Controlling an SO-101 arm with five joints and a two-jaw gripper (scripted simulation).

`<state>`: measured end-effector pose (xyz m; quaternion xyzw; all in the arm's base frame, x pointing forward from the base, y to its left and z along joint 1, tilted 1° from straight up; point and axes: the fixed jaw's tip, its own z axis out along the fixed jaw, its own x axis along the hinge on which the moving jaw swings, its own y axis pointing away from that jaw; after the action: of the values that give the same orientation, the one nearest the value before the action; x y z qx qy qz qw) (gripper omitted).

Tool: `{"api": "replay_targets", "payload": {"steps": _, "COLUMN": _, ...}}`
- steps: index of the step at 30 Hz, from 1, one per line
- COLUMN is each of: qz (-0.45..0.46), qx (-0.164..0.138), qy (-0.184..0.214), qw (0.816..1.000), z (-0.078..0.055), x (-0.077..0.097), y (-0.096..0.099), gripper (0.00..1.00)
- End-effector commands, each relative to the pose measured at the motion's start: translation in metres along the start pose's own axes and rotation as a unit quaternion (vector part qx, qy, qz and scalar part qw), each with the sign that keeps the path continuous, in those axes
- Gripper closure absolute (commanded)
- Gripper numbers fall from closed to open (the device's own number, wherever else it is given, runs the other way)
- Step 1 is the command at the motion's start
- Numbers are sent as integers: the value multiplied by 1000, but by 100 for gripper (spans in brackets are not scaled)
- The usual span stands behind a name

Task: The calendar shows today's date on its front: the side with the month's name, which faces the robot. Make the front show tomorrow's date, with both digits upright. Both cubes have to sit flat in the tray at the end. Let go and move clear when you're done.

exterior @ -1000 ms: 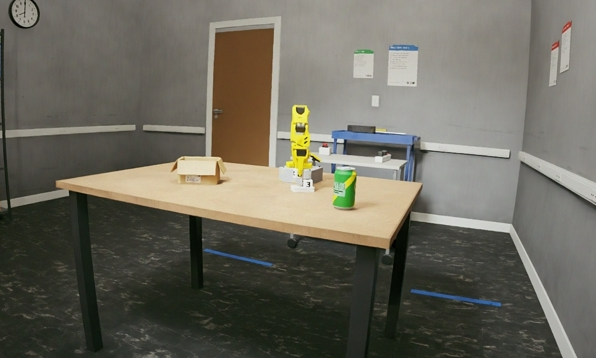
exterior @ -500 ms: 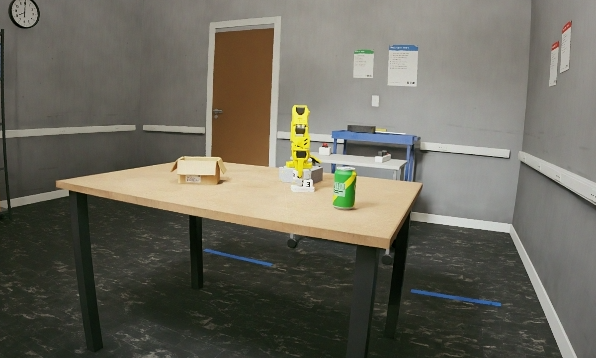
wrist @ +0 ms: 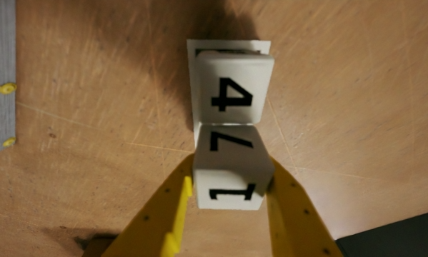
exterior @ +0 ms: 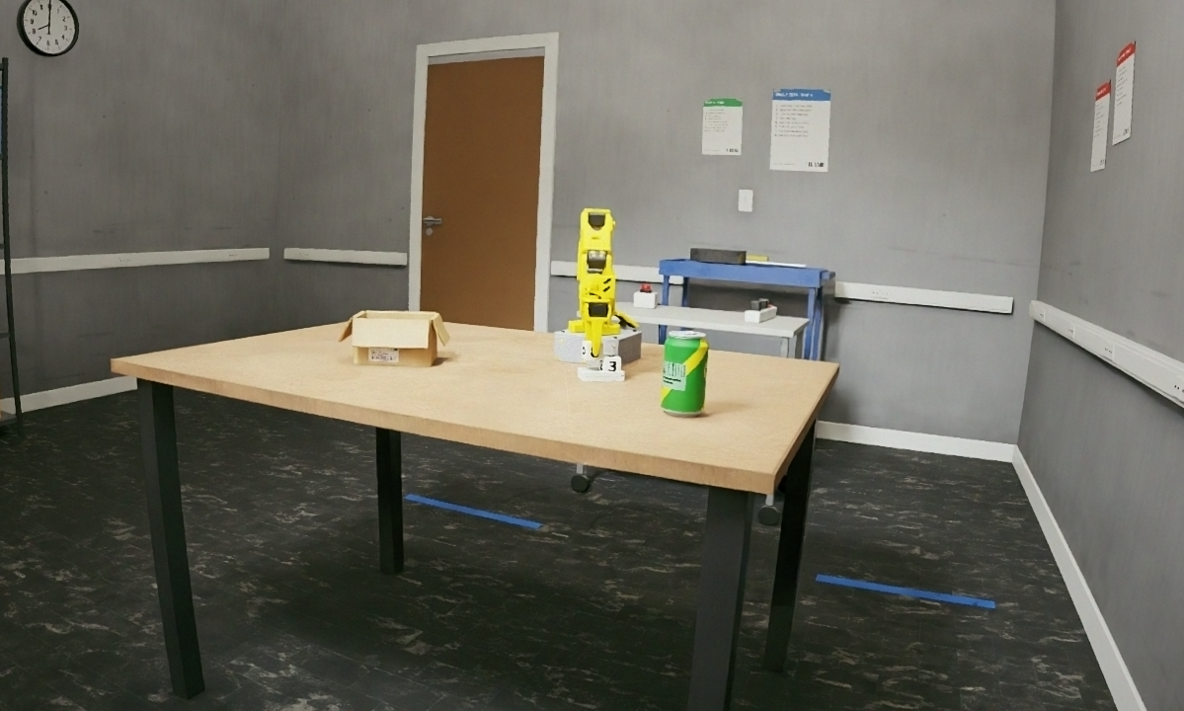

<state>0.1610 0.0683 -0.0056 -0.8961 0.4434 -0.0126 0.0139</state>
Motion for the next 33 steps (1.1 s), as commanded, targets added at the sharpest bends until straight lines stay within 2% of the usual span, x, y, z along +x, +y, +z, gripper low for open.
{"api": "replay_targets", "payload": {"steps": 1, "qz": -1, "qx": -11, "qy": -4, "qw": 1000, "z": 4, "x": -3, "y": 4, "gripper": 100}}
{"api": "replay_targets", "payload": {"steps": 33, "qz": -1, "qx": -11, "qy": -4, "qw": 1000, "z": 16, "x": -4, "y": 5, "gripper": 100}}
